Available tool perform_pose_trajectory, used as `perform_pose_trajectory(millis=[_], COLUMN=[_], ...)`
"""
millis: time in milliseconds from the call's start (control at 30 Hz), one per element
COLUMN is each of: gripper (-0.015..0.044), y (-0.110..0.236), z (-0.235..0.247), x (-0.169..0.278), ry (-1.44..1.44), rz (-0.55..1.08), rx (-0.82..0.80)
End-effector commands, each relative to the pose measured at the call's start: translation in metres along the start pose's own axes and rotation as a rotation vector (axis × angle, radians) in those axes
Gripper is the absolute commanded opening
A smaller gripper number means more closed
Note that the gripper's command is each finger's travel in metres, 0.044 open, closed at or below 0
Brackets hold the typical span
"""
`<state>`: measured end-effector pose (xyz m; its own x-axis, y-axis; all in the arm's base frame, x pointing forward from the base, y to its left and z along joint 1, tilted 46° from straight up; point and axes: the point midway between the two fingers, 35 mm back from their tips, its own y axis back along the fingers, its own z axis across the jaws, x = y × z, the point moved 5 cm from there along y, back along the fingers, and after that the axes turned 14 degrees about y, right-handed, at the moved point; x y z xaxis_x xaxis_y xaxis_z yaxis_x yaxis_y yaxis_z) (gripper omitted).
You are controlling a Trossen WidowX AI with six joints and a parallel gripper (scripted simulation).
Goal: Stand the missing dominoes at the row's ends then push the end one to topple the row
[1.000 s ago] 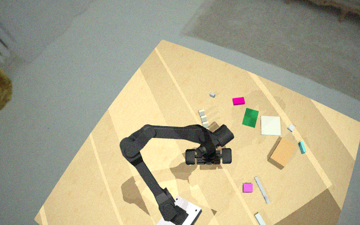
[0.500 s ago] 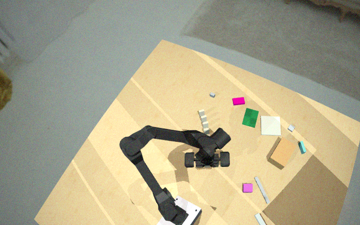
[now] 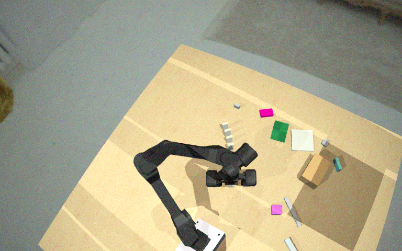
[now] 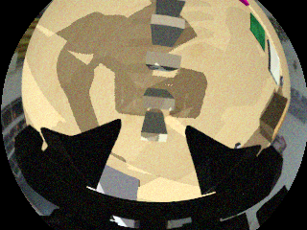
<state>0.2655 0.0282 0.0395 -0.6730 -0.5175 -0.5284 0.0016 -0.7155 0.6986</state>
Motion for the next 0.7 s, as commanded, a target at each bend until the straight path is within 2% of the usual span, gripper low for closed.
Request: perform_pose_trajectory(millis=[0,100,267,333,633,667], gripper=[0.0440,0.0440,0.0440,0.0440,0.0440,0.0414], y=[0.000,0.022,0.104,0.122,0.129,0.129], z=[0.000,-0.005,-0.006,-0.002,-0.001,-0.001], x=[0.000,-0.002,-0.001,0.000,0.001,0.001], ry=[-0.005,-0.005,-0.003,-0.002,-0.001,-0.016], rz=[-0.004,0.002,0.008,0.006,0.004,0.004], rx=[-0.001,0.007,0.008,0.004,0.002,0.002])
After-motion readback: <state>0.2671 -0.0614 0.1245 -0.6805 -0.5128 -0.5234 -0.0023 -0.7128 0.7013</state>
